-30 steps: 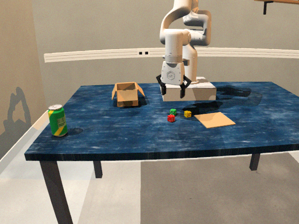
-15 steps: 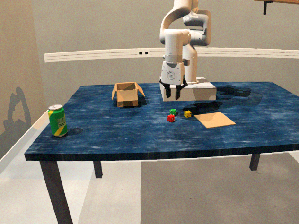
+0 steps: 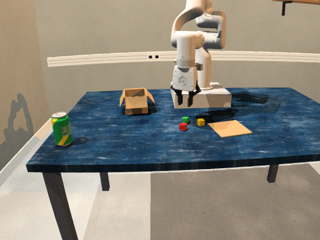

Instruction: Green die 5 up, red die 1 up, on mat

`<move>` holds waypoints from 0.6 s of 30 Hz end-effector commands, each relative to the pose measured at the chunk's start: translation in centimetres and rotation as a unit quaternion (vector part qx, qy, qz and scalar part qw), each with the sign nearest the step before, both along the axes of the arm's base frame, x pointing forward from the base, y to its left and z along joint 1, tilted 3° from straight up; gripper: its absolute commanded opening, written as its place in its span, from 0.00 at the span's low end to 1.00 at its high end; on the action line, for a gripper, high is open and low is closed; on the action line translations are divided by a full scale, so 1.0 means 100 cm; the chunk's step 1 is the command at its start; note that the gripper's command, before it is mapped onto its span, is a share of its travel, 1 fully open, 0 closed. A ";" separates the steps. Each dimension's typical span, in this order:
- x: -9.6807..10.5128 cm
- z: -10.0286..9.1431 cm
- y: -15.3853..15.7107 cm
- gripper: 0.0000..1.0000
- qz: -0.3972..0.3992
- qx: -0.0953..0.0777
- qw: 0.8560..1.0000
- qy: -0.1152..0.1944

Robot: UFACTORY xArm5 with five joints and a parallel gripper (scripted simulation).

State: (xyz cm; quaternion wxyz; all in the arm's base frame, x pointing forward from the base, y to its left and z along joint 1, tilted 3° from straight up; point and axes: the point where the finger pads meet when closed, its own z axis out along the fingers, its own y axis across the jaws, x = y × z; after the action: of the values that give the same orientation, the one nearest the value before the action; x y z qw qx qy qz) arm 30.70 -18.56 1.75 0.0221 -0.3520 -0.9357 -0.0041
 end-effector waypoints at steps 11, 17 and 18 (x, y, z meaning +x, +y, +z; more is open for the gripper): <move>0.001 0.001 -0.001 0.42 0.000 -0.001 1.000 -0.001; 0.001 -0.002 -0.001 0.42 0.000 -0.001 1.000 -0.001; 0.001 -0.002 -0.001 0.42 0.000 -0.001 1.000 -0.001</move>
State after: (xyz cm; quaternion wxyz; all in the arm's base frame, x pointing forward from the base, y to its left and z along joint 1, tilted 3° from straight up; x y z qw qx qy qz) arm 30.70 -18.55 1.60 0.0221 -0.3520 -0.9357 -0.0041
